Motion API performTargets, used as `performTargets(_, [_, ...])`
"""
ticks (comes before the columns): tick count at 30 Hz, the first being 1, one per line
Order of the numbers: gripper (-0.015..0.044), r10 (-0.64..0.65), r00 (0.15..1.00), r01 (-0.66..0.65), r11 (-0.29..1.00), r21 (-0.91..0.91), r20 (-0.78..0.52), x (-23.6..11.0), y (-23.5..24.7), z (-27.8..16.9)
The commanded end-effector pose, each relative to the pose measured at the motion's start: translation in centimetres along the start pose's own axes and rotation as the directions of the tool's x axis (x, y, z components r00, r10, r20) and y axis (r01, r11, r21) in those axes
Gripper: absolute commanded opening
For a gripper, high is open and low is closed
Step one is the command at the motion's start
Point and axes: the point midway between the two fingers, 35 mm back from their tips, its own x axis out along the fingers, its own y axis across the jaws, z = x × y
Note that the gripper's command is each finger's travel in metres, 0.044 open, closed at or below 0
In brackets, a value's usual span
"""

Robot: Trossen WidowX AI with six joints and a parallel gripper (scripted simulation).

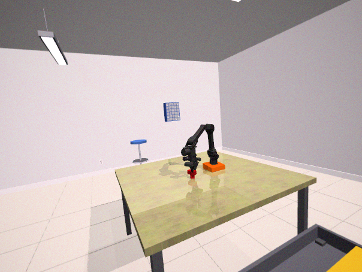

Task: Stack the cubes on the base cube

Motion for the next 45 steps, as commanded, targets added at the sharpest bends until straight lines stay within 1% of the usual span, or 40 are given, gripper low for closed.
performTargets(1, [0.0205, -0.002, 1.0, 0.002, 1.0, -0.003, 0.002, -0.1, 0.0, 0.0])
performTargets(3, [0.0205, 0.0, 1.0, 0.0, 1.0, 0.0, 0.0, -0.8, 0.0, 0.0])
performTargets(45, [0.0205, 0.0, 1.0, 0.0, 1.0, 0.0, 0.0, -6.0, 0.0, 0.0])
